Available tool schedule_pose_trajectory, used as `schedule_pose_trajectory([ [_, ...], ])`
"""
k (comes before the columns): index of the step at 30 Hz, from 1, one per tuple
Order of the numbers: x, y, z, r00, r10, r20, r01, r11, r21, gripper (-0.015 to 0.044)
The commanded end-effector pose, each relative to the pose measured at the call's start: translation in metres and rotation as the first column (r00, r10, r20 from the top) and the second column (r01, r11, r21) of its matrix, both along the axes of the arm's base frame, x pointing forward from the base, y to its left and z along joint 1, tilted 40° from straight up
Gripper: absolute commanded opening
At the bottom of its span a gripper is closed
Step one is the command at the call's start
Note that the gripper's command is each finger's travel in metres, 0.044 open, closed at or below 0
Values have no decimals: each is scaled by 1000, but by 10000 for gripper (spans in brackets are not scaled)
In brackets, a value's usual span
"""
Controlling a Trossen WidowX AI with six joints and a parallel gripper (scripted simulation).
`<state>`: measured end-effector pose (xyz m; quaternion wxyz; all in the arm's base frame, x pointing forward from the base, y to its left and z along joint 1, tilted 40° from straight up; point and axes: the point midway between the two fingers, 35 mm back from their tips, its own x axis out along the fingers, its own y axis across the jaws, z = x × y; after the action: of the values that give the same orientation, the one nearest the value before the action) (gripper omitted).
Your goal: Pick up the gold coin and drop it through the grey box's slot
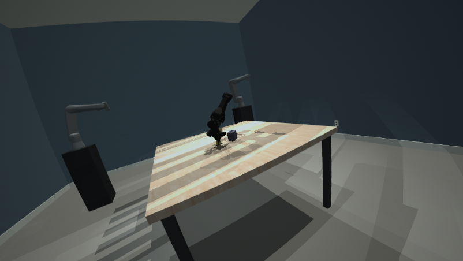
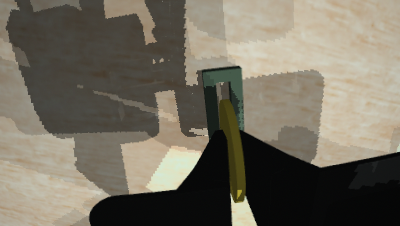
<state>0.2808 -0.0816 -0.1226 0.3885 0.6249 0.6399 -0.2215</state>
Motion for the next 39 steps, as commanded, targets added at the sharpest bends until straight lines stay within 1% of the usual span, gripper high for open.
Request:
schedule_pose_trajectory([
  [1,-1,1,-2,1000,-4,-5,4,1000,7,0],
  [7,-1,-1,1,1000,-4,-5,4,1000,6,0],
  [39,-5,-53,62,1000,-5,-7,5,1000,2,0],
])
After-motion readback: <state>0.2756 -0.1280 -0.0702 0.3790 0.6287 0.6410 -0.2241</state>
